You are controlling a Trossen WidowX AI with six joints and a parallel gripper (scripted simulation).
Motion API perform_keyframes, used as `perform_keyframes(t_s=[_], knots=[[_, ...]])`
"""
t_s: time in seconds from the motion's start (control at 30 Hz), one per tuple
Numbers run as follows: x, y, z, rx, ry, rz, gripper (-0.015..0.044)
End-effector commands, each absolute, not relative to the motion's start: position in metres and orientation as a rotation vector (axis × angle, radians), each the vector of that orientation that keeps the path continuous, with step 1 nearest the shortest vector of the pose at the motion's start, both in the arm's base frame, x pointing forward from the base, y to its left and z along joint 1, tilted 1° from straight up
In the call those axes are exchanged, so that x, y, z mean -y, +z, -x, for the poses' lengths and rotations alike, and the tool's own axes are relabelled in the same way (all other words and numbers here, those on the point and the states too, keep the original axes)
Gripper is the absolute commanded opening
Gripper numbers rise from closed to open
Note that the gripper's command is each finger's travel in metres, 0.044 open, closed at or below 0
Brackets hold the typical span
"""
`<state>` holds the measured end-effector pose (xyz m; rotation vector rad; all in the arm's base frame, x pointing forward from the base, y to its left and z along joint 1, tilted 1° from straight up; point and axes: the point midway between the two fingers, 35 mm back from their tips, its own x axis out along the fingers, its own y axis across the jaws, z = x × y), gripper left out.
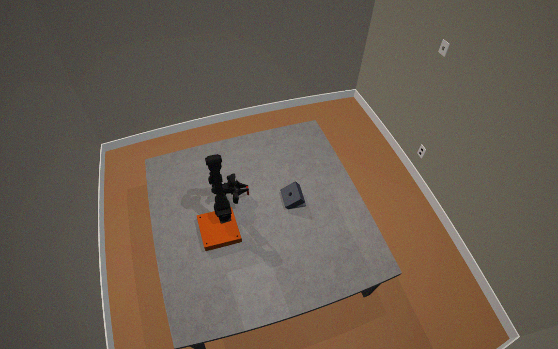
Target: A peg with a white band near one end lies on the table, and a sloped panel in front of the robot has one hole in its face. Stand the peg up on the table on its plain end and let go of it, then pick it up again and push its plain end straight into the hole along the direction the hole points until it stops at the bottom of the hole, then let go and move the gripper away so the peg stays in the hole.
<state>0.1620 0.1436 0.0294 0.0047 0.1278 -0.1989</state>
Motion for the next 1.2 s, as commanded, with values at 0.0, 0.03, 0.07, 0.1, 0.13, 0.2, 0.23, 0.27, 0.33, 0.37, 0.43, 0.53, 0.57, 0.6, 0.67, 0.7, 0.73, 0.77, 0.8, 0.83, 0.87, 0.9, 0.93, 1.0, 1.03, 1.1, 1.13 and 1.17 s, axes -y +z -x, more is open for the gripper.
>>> perform_keyframes(t_s=[0.0, 0.03, 0.07, 0.1, 0.13, 0.2, 0.23, 0.27, 0.33, 0.37, 0.43, 0.53, 0.57, 0.6, 0.67, 0.7, 0.73, 0.77, 0.8, 0.83, 0.87, 0.9, 0.93, 1.0, 1.03, 1.1, 1.13, 1.17], knots=[[-0.1436, 0.0294, -0.1621, -0.129, -0.200, -0.005, 0.0130], [-0.1436, 0.0294, -0.1621, -0.129, -0.200, -0.005, 0.0130], [-0.1436, 0.0294, -0.1621, -0.129, -0.200, -0.005, 0.0130], [-0.1436, 0.0294, -0.1621, -0.129, -0.200, -0.005, 0.0130], [-0.1436, 0.0294, -0.1621, -0.129, -0.200, -0.005, 0.0130], [-0.1436, 0.0294, -0.1621, -0.129, -0.200, -0.005, 0.0130], [-0.1436, 0.0294, -0.1621, -0.129, -0.200, -0.005, 0.0130], [-0.1436, 0.0294, -0.1621, -0.129, -0.200, -0.005, 0.0130], [-0.1436, 0.0294, -0.1621, -0.129, -0.200, -0.005, 0.0130], [-0.1436, 0.0294, -0.1621, -0.129, -0.200, -0.005, 0.0130], [-0.1436, 0.0294, -0.1621, -0.129, -0.200, -0.005, 0.0130], [-0.1436, 0.0294, -0.1621, -0.129, -0.200, -0.005, 0.0130], [-0.1436, 0.0294, -0.1621, -0.129, -0.200, -0.005, 0.0130], [-0.1436, 0.0294, -0.1621, -0.129, -0.200, -0.005, 0.0130], [-0.1436, 0.0294, -0.1621, -0.129, -0.200, -0.005, 0.0130], [-0.1436, 0.0294, -0.1621, -0.129, -0.200, -0.005, 0.0130], [-0.1436, 0.0294, -0.1621, -0.129, -0.200, -0.005, 0.0130], [-0.1436, 0.0294, -0.1621, -0.129, -0.200, -0.005, 0.0156], [-0.1436, 0.0294, -0.1621, -0.129, -0.200, -0.005, 0.0183], [-0.1436, 0.0294, -0.1621, -0.129, -0.200, -0.005, 0.0209], [-0.1436, 0.0294, -0.1621, -0.129, -0.200, -0.005, 0.0235], [-0.1436, 0.0294, -0.1621, -0.129, -0.200, -0.005, 0.0261], [-0.1436, 0.0294, -0.1621, -0.129, -0.200, -0.005, 0.0288], [-0.1436, 0.0294, -0.1621, -0.129, -0.200, -0.005, 0.0340], [-0.1436, 0.0294, -0.1621, -0.129, -0.200, -0.005, 0.0366], [-0.1436, 0.0294, -0.1621, -0.129, -0.200, -0.005, 0.0419], [-0.1436, 0.0294, -0.1621, -0.129, -0.200, -0.005, 0.0440], [-0.1436, 0.0294, -0.1621, -0.129, -0.200, -0.005, 0.0440]])
